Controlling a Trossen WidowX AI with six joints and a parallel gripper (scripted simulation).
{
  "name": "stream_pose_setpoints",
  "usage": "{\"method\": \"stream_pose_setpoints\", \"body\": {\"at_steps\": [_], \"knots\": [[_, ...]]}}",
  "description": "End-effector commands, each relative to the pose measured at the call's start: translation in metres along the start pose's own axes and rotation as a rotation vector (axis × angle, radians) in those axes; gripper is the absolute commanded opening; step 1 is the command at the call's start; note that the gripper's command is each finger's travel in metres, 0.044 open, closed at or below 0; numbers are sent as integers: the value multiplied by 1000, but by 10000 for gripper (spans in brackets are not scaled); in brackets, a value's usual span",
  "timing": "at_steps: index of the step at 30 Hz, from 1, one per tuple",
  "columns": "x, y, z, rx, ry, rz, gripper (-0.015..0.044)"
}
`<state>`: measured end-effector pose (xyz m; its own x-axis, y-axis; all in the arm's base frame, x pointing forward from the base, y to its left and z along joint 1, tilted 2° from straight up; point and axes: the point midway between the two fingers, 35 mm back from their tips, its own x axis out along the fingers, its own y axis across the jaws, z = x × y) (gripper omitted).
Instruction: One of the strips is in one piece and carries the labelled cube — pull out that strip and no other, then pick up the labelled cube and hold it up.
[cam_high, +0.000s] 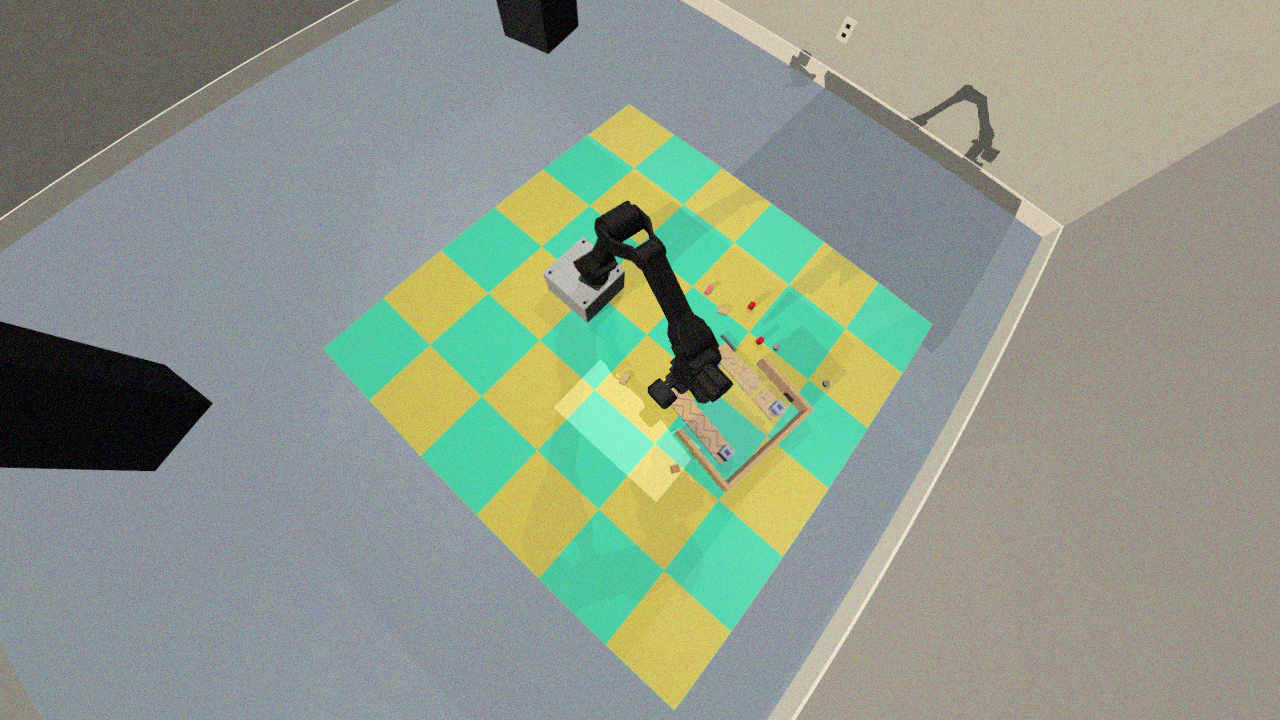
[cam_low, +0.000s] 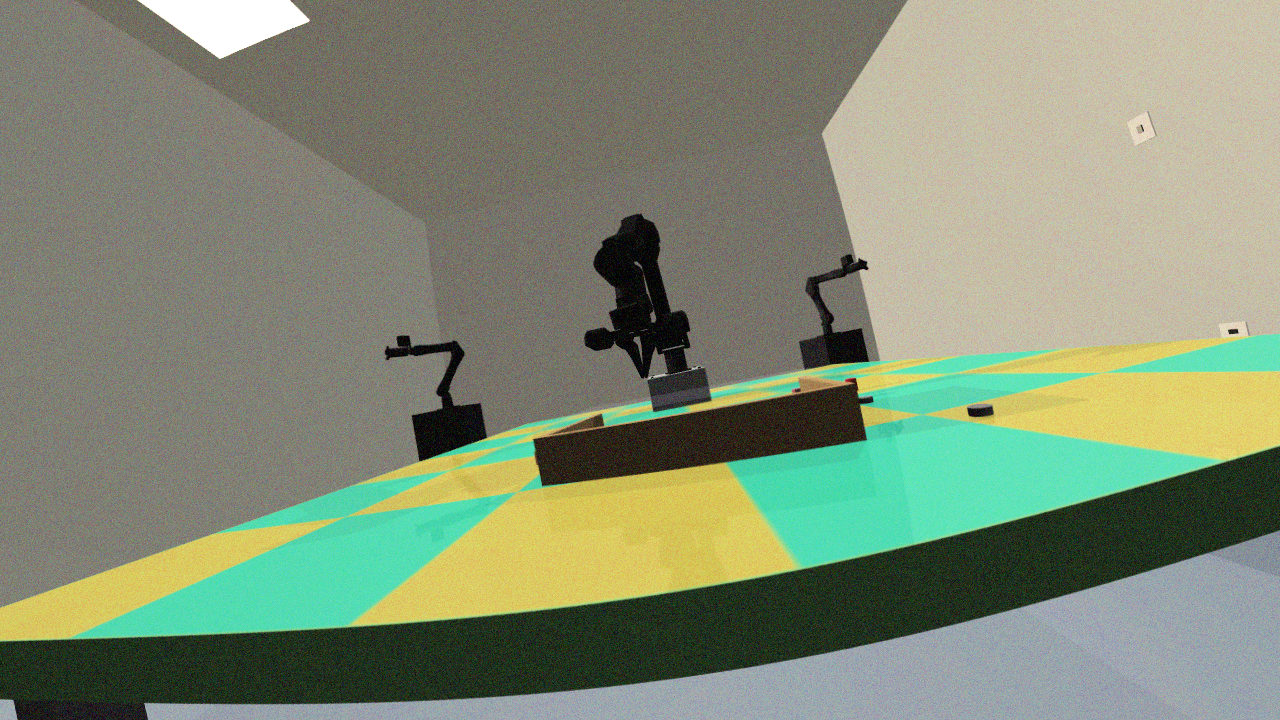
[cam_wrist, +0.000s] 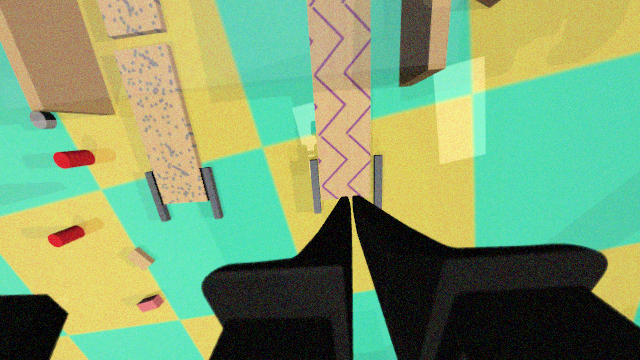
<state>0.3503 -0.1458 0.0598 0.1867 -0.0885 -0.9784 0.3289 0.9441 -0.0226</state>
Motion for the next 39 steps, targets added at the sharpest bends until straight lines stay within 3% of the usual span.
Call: {"method": "stream_pose_setpoints", "body": {"at_steps": [1,39], "knots": [[18,-5,1,36,139,7,0],[68,-4,-7,36,139,7,0]]}}
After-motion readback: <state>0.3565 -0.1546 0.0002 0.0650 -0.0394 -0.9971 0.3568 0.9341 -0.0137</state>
